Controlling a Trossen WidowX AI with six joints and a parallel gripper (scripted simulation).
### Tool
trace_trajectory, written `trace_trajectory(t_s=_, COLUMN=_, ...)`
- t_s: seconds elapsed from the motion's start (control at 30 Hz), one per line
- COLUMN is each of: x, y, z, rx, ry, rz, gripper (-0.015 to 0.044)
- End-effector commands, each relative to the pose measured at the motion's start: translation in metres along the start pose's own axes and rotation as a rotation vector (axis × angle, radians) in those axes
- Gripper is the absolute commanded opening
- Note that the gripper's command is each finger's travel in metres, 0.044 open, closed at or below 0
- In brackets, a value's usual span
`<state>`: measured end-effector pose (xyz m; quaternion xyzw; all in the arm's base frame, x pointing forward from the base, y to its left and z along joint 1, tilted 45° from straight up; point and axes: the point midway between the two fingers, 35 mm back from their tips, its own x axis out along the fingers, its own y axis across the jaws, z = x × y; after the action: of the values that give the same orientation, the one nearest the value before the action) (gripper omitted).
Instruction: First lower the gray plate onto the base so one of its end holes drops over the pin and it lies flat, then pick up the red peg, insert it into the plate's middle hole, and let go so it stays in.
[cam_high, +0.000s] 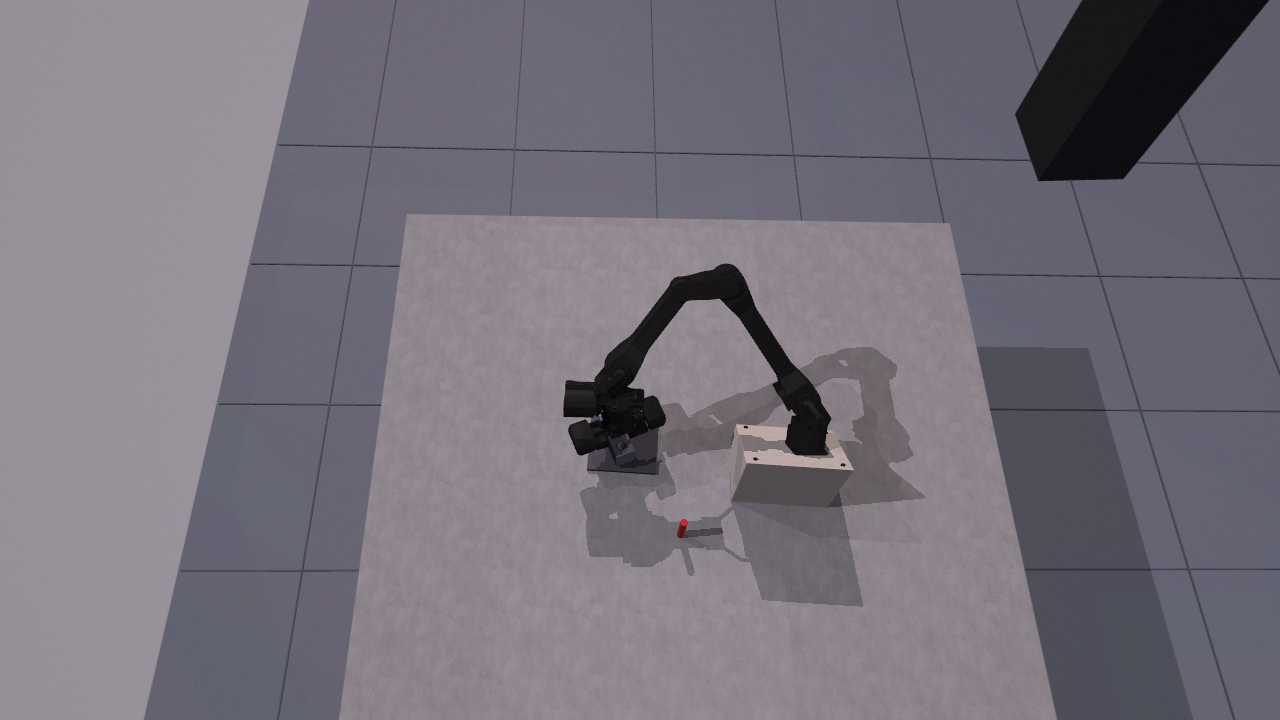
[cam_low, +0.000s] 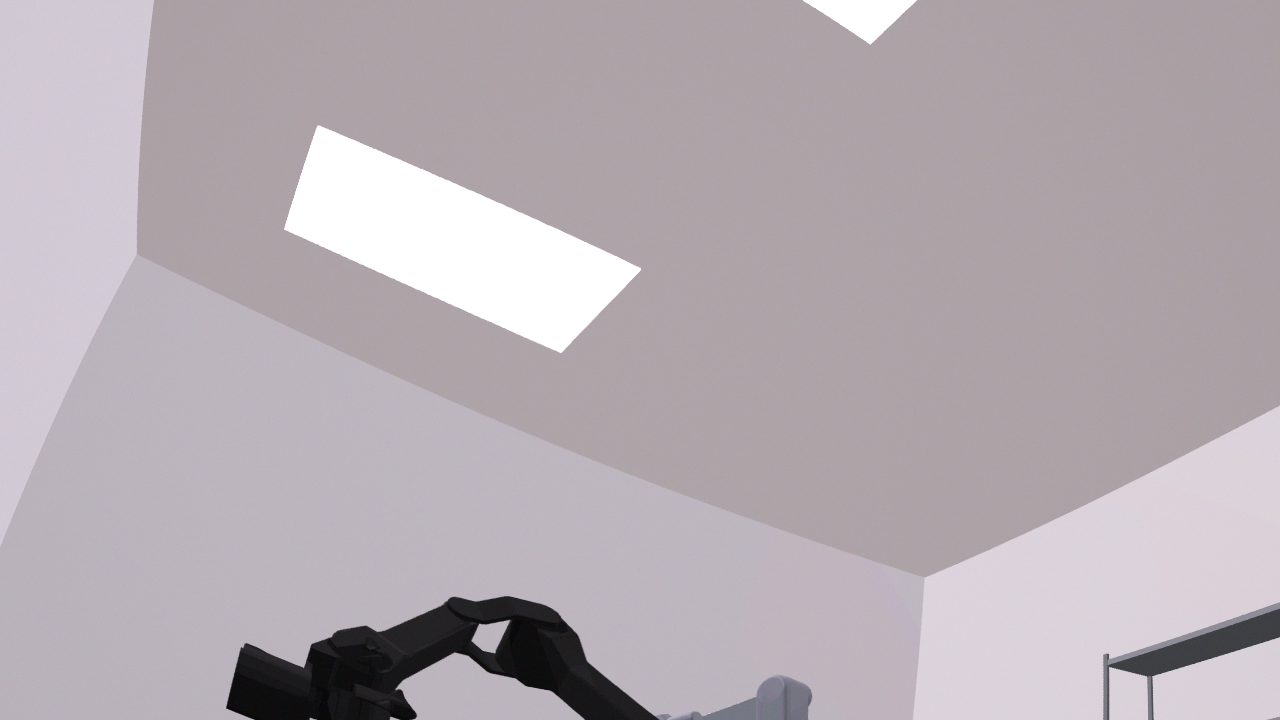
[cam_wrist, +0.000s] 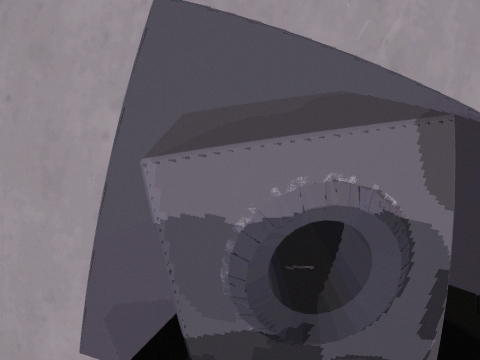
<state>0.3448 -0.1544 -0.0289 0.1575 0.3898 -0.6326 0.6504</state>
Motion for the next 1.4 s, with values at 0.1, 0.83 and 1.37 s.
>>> trace_trajectory(t_s=0.1, x=-0.001, y=0.0, z=0.0, rx=0.003, ry=0.0, rz=0.0, gripper=0.0053)
trace_trajectory(t_s=0.83, x=-0.011, y=0.002, z=0.0, rx=0.002, ry=0.002, rz=0.001, gripper=0.044)
trace_trajectory(t_s=1.37, x=-0.118, y=0.005, z=-0.002, rx=-0.004, ry=0.002, rz=-0.001, gripper=0.044)
